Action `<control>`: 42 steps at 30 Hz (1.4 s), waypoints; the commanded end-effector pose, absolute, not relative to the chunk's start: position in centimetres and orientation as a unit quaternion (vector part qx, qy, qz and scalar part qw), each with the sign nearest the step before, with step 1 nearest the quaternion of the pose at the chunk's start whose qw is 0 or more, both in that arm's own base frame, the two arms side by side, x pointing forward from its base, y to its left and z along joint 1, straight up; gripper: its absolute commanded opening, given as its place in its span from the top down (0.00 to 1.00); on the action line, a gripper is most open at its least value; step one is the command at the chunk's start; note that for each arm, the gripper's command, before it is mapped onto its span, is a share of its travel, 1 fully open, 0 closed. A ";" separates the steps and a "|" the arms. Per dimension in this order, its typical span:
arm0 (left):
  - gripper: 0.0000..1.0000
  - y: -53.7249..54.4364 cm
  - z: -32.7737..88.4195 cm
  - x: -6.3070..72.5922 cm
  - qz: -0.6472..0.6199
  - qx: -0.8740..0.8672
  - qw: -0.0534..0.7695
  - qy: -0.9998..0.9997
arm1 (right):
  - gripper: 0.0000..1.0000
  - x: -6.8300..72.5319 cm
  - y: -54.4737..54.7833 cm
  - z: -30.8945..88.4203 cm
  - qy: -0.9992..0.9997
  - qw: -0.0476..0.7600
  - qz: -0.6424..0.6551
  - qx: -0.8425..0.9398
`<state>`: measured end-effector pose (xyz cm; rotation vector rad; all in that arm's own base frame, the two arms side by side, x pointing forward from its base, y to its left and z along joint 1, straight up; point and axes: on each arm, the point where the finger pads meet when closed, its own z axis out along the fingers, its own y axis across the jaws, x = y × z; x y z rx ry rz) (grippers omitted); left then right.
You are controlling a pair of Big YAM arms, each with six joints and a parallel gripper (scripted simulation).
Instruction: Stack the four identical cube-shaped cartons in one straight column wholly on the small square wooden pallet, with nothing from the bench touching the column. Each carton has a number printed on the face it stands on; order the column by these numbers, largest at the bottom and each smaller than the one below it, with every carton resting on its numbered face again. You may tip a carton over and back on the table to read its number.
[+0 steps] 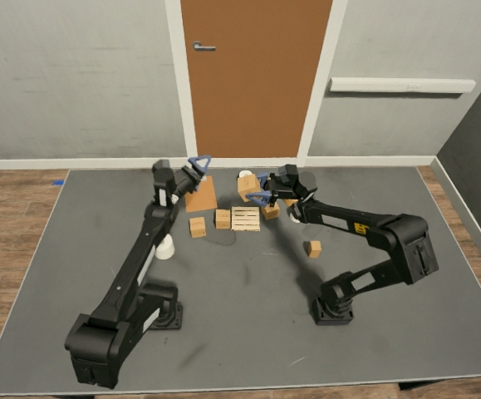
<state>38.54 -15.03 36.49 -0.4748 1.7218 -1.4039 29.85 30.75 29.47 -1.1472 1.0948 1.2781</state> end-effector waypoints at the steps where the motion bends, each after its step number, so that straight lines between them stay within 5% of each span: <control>1: 0.00 -13.6 40.7 40.7 -0.483 -0.128 0.496 0.711 | 0.45 28.4 31.1 28.7 0.457 0.526 0.512 -0.502; 14: 0.00 -7.8 45.0 45.5 -0.276 -0.059 0.613 0.738 | 0.45 24.2 32.8 25.8 0.482 0.490 0.472 -0.552; 23: 0.00 -3.0 49.1 49.5 -0.095 -0.002 0.692 0.716 | 0.45 16.2 35.4 19.6 0.545 0.396 0.426 -0.604; 42: 0.00 0.4 51.5 52.2 0.003 -0.003 0.722 0.692 | 0.45 1.5 41.3 6.6 0.659 0.217 0.257 -0.673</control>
